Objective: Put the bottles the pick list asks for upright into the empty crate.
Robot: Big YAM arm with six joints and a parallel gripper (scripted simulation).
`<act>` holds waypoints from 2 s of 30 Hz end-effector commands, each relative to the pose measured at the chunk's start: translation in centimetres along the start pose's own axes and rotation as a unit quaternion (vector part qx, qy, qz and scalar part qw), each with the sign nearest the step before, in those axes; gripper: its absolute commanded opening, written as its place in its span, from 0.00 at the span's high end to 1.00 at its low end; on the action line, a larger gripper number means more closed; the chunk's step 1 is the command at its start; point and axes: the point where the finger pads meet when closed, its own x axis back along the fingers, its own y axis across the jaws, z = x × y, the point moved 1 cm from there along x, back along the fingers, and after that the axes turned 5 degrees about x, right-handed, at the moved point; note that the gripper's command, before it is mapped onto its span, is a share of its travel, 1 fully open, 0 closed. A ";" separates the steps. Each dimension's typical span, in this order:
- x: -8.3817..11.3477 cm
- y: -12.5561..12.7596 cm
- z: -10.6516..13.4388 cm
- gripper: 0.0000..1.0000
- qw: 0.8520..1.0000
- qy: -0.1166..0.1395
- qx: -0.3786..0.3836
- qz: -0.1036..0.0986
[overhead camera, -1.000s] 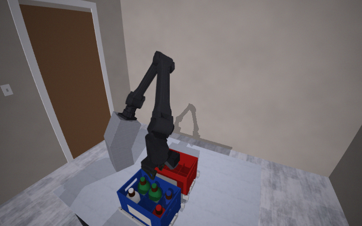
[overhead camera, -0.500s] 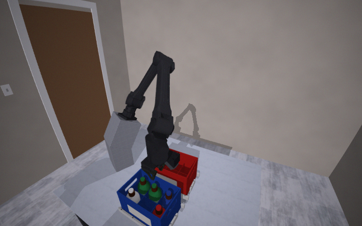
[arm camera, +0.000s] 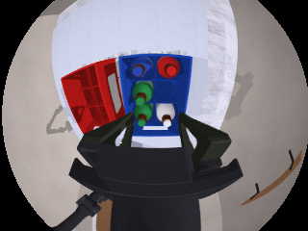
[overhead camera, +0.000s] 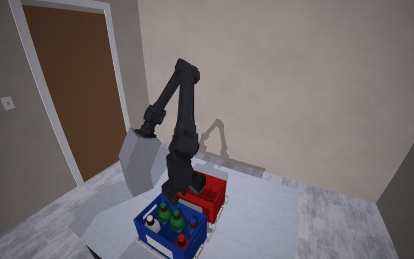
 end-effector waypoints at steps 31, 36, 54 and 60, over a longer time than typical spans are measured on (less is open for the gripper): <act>-10.6 -4.3 -3.8 0.39 0.960 -0.002 0.279 0.002; -11.4 -4.4 -3.6 0.39 0.944 -0.003 0.331 0.003; -11.5 -4.2 -3.0 0.39 0.919 0.004 0.394 -0.008; -11.5 -4.1 -2.9 0.39 0.919 0.004 0.394 -0.008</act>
